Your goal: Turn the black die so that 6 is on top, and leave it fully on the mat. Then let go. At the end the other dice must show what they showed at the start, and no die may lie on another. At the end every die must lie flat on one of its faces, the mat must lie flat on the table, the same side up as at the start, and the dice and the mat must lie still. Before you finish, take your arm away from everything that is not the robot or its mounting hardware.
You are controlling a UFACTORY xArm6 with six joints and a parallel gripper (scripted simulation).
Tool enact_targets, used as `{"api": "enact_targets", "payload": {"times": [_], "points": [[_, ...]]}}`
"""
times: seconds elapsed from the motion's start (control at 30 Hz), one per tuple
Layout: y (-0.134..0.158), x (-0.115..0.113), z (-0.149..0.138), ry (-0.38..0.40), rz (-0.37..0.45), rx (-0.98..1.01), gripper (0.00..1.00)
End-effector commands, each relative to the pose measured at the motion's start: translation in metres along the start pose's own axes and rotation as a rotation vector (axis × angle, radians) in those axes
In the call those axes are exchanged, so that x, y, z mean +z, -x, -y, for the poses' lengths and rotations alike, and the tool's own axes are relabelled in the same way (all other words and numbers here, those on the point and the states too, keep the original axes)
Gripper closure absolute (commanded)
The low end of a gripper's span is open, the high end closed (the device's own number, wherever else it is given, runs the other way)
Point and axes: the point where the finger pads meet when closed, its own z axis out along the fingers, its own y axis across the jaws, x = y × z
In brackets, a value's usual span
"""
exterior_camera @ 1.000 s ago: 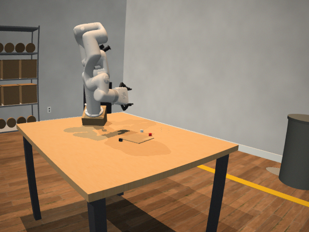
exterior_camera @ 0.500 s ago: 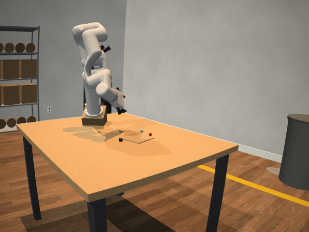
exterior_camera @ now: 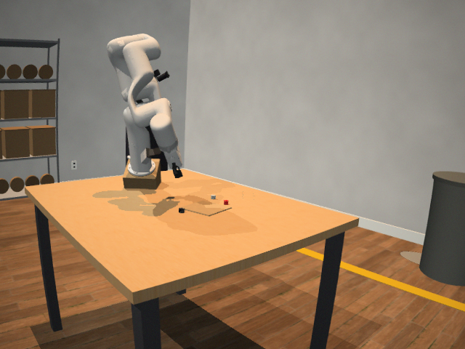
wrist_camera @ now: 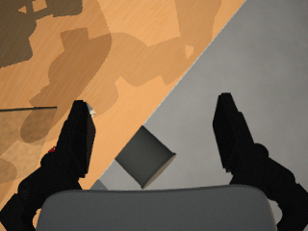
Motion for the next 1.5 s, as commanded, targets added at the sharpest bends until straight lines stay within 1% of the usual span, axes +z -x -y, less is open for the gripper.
{"api": "enact_targets", "payload": {"times": [0.0, 0.17, 0.2, 0.23, 0.4, 0.5, 0.53, 0.57, 0.73, 0.77, 0.87, 0.9, 0.93, 0.97, 1.03, 1.1, 1.17, 1.47], "points": [[-0.013, -0.017, 0.025, -0.117, -0.109, -0.072, 0.00], [-0.017, -0.034, 0.044, -0.208, -0.180, -0.132, 0.00], [-0.017, -0.036, 0.045, -0.217, -0.187, -0.138, 0.00], [-0.017, -0.042, 0.051, -0.245, -0.208, -0.157, 0.00], [-0.017, -0.063, 0.069, -0.339, -0.276, -0.222, 0.00], [-0.017, -0.064, 0.069, -0.342, -0.278, -0.224, 0.00], [-0.015, -0.077, 0.079, -0.399, -0.317, -0.265, 0.00], [-0.013, -0.083, 0.084, -0.424, -0.334, -0.282, 0.00], [-0.008, -0.103, 0.095, -0.499, -0.382, -0.337, 0.00], [-0.005, -0.111, 0.100, -0.530, -0.402, -0.361, 0.00], [-0.001, -0.123, 0.106, -0.577, -0.430, -0.396, 0.00], [0.003, -0.131, 0.109, -0.604, -0.447, -0.417, 0.00], [0.003, -0.132, 0.110, -0.607, -0.449, -0.420, 0.00], [0.006, -0.138, 0.112, -0.632, -0.464, -0.439, 0.00], [0.006, -0.138, 0.112, -0.632, -0.464, -0.439, 0.00], [0.011, -0.148, 0.116, -0.667, -0.484, -0.467, 0.00], [0.013, -0.153, 0.118, -0.685, -0.494, -0.481, 0.00], [0.014, -0.154, 0.118, -0.690, -0.497, -0.485, 0.00]]}}
